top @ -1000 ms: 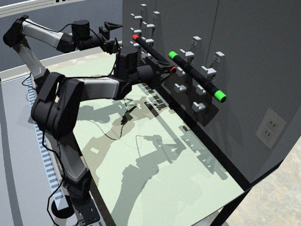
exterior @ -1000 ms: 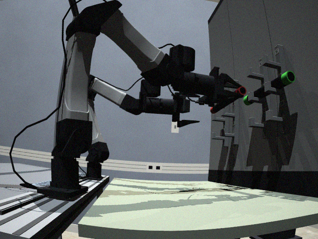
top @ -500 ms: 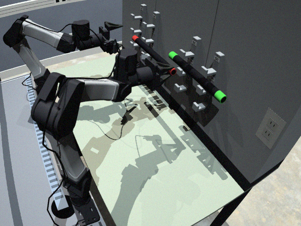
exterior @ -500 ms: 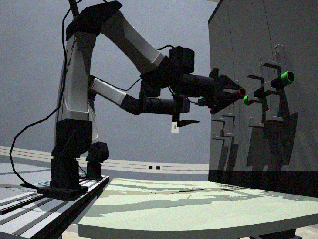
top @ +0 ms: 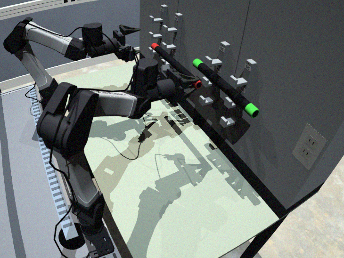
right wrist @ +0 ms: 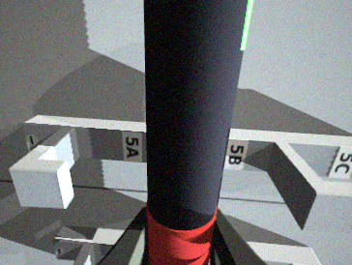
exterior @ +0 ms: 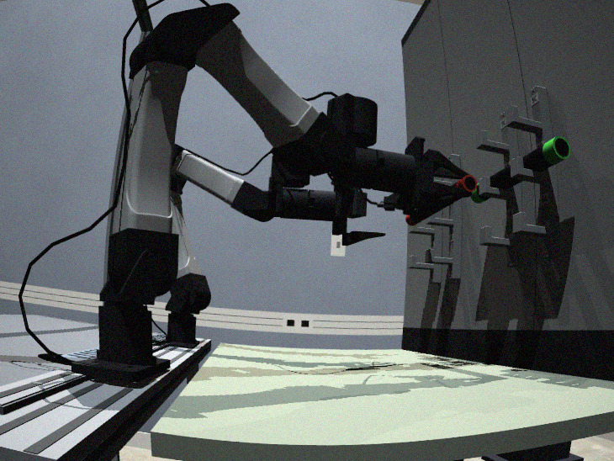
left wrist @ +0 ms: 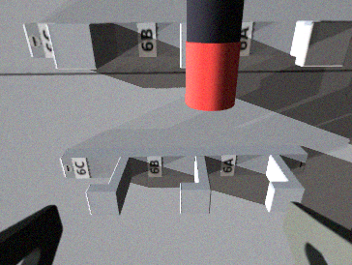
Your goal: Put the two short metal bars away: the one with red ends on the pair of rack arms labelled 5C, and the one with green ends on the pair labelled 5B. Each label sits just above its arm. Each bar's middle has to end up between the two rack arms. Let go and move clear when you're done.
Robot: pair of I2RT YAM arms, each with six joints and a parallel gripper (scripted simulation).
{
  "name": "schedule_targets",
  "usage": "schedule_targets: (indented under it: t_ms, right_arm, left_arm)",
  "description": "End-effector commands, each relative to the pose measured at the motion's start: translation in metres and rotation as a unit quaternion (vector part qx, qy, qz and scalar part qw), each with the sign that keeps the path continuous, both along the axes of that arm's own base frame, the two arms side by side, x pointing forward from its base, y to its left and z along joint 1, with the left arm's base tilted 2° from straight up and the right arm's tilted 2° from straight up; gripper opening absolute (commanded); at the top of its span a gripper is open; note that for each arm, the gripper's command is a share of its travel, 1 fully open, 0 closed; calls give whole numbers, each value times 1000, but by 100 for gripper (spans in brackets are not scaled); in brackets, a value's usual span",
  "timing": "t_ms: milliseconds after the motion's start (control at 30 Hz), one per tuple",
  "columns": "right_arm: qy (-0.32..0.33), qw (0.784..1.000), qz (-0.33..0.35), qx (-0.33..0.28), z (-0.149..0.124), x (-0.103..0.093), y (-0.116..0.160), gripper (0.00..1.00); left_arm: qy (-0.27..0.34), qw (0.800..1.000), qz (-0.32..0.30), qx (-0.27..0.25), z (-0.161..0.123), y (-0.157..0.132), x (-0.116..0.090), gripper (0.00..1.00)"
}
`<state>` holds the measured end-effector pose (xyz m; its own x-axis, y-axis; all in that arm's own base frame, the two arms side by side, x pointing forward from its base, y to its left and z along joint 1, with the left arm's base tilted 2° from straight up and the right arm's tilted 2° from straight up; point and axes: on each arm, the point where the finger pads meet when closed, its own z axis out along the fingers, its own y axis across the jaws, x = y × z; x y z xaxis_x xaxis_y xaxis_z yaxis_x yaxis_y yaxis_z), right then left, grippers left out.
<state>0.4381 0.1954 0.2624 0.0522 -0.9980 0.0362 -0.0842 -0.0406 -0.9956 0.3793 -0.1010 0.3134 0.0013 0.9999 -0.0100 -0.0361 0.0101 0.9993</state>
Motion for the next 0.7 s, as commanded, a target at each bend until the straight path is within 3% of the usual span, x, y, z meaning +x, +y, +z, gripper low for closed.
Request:
schedule_targets:
  t_ms: [0,667]
  right_arm:
    - [-27,999,-4,28,14,4,-12,0]
    - [-27,999,-4,28,39,7,-52,0]
  left_arm:
    - [0,1000,-4,-4,-2,2,-5,100]
    - [0,1000,-4,-4,-2,2,-5,100]
